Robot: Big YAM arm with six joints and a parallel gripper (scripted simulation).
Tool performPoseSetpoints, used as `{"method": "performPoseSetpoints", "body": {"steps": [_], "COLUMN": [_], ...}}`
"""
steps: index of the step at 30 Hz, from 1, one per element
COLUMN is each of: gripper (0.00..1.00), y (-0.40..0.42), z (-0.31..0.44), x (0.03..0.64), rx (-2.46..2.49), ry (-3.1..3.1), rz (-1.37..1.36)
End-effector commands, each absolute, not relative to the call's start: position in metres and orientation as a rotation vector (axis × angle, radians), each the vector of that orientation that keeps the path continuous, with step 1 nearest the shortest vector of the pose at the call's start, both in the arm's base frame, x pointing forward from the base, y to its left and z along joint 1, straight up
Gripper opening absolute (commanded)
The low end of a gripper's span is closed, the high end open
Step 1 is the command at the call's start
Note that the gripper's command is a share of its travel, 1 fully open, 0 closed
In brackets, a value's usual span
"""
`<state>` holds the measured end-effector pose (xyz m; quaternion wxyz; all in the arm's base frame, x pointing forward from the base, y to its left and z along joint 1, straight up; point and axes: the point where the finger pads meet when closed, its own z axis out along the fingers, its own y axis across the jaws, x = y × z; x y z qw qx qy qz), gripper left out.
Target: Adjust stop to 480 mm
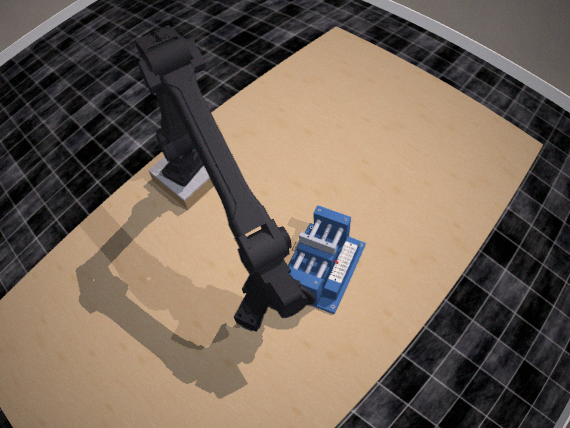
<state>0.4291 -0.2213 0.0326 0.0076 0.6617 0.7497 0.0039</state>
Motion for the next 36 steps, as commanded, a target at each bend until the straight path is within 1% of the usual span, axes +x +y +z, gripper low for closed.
{"method": "performPoseSetpoints", "body": {"steps": [1, 21, 23, 26, 28, 33, 34, 36], "gripper": [0.06, 0.06, 0.06, 0.06, 0.06, 0.06, 0.06, 0.06], "y": [-0.228, -0.225, -0.221, -0.228, -0.228, -0.229, -0.227, -0.227], "z": [0.024, 0.009, 0.006, 0.017, 0.014, 0.009, 0.003, 0.005], "x": [0.422, 0.430, 0.434, 0.460, 0.463, 0.457, 0.444, 0.448], "rx": [2.078, 2.080, 2.079, 2.040, 2.039, 2.055, 2.078, 2.073], "ry": [2.350, 2.337, 2.339, 2.309, 2.308, 2.314, 2.336, 2.331], "rz": [-0.008, -0.004, -0.004, 0.017, 0.019, 0.013, -0.001, 0.002]}}
